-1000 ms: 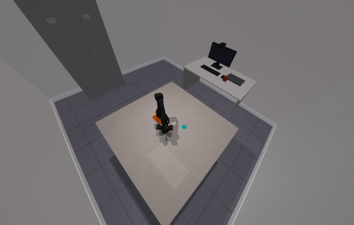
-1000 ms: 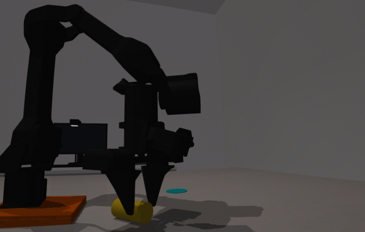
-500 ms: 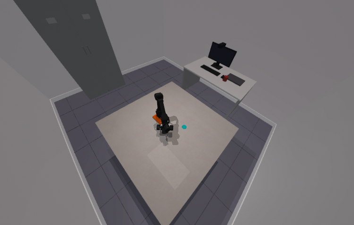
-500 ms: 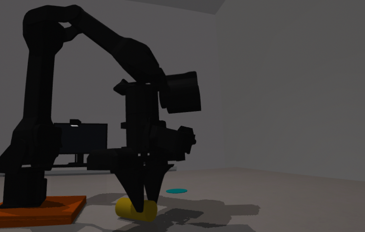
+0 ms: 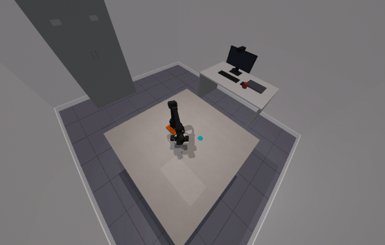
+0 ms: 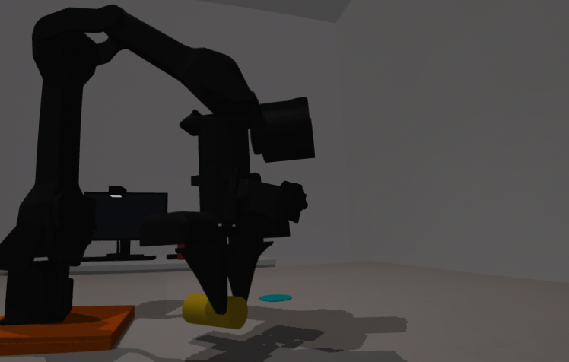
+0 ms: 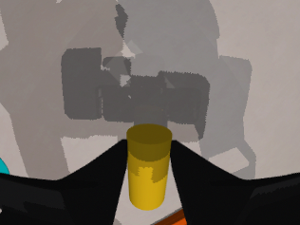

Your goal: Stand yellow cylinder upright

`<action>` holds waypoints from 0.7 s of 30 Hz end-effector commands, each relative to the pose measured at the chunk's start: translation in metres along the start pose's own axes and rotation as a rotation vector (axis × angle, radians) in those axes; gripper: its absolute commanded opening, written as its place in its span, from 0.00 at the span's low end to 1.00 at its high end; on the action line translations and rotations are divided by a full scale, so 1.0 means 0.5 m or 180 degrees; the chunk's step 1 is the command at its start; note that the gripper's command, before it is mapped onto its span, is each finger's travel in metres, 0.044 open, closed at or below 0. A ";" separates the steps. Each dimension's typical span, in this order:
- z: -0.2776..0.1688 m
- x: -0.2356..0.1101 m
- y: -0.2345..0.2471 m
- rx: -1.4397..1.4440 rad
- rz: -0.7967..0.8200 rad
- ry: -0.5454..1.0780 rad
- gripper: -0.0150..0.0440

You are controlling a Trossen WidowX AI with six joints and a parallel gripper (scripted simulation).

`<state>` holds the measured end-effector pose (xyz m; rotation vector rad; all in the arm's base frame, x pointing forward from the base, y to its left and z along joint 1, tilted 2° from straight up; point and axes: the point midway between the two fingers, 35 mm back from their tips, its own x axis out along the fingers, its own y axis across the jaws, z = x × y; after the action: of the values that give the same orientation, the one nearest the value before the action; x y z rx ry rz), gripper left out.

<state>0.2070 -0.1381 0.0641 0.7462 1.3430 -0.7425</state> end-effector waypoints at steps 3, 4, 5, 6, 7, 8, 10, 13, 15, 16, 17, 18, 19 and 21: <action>0.003 -0.017 0.002 -0.0007 0.0014 0.0007 0.43; 0.004 -0.020 0.002 -0.0005 0.0013 0.0010 0.43; 0.004 -0.022 0.002 -0.0004 0.0012 0.0012 0.43; 0.004 -0.025 0.002 -0.0002 0.0011 0.0014 0.43; 0.004 -0.028 0.002 0.0000 0.0010 0.0016 0.43; 0.004 -0.030 0.002 0.0002 0.0009 0.0018 0.43; 0.005 -0.036 0.001 0.0005 0.0007 0.0022 0.43; 0.005 -0.044 0.001 0.0010 0.0004 0.0029 0.43; 0.005 -0.049 0.001 0.0013 0.0002 0.0033 0.43; 0.005 -0.052 0.001 0.0015 0.0001 0.0035 0.43; 0.005 -0.055 0.000 0.0017 0.0000 0.0037 0.43; 0.005 -0.058 0.000 0.0019 -0.0001 0.0039 0.43; 0.005 -0.060 0.000 0.0020 -0.0002 0.0041 0.43; 0.005 -0.066 0.000 0.0024 -0.0004 0.0046 0.43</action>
<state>0.2049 -0.1389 0.0922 0.7547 1.3565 -0.7486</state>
